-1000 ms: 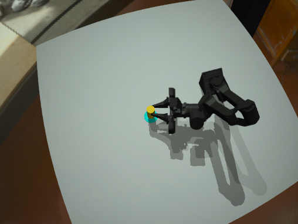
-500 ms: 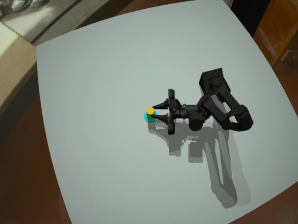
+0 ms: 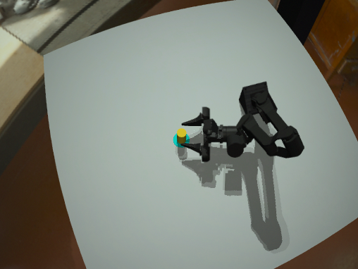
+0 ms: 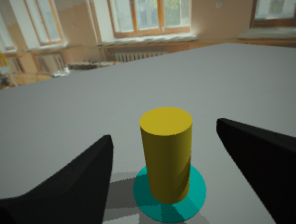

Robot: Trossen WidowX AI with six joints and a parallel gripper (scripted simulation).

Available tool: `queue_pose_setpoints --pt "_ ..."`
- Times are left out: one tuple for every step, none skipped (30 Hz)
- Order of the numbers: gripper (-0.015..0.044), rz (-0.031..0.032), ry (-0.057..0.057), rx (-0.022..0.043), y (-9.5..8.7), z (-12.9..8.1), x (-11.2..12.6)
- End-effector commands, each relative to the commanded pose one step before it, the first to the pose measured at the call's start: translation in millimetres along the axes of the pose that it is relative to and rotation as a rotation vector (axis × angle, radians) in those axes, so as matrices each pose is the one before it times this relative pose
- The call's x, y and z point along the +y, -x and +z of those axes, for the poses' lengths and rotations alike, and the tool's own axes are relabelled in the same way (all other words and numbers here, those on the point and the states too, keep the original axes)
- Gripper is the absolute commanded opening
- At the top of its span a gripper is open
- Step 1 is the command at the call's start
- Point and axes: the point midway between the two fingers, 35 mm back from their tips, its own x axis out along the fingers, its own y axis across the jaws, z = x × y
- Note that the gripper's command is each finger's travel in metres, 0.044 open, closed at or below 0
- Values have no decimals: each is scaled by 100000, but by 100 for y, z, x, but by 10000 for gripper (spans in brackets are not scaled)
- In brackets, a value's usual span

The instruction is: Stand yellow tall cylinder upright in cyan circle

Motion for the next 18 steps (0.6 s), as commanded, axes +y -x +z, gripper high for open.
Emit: queue_pose_setpoints --pt "400 -91 -809 -533 -22 86 15" --pt "400 0 0 0 0 0 0" --pt "400 -12 -8 3 -12 54 8" --pt "400 -34 -24 10 -35 162 24" --pt "400 -54 -38 13 -55 273 37" --pt "400 -61 -45 12 -60 337 43" --pt "400 -56 -43 7 -52 341 39" --pt "400 -51 -41 2 -44 344 35" --pt "400 -46 -39 -2 -36 347 32" --pt "400 -42 -37 -7 -28 350 28" --pt "400 -37 -34 -12 -19 352 24" --pt "400 -33 -32 -16 -11 354 20" --pt "400 -28 -29 -21 -2 356 17" --pt "400 -24 -26 -26 7 358 13" --pt "400 -20 -24 -30 15 359 9" --pt "400 -16 -21 -35 24 359 6" --pt "400 -12 -18 -40 33 360 2" --pt "400 -8 -15 -44 42 360 -2"
